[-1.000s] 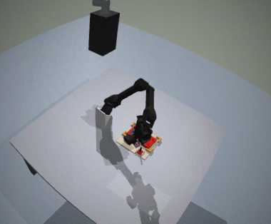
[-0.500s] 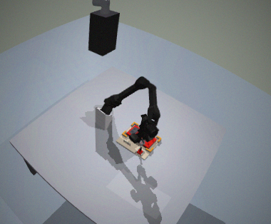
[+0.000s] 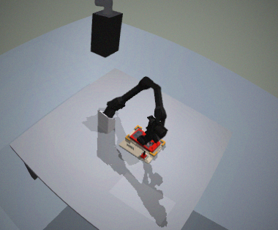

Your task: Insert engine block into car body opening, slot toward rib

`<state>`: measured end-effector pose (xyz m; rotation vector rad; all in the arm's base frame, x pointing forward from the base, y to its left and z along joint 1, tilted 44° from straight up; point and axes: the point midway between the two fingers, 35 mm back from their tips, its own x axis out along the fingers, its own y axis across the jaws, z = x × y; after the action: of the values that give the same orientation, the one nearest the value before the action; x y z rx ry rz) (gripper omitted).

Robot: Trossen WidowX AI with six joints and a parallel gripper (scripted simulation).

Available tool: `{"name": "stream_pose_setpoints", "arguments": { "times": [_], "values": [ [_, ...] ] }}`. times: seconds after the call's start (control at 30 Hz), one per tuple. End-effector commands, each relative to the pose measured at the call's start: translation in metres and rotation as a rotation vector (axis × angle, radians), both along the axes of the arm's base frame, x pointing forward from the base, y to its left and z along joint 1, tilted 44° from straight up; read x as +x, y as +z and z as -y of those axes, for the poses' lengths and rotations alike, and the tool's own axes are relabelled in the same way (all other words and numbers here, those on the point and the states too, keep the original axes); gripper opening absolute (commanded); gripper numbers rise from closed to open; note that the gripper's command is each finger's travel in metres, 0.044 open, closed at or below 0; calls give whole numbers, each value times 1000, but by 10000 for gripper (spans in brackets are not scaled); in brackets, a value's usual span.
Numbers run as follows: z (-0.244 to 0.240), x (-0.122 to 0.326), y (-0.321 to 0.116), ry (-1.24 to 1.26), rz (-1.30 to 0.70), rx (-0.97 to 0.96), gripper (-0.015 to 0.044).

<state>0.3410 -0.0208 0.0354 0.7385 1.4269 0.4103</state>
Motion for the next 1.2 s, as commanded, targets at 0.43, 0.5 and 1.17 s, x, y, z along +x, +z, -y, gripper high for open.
{"name": "stream_pose_setpoints", "arguments": {
  "times": [0.43,0.5,1.17],
  "values": [
    [-51,-4,20,70,63,14,0],
    [-57,-5,22,79,70,16,0],
    [-61,-5,23,79,70,19,159]
  ]
}}
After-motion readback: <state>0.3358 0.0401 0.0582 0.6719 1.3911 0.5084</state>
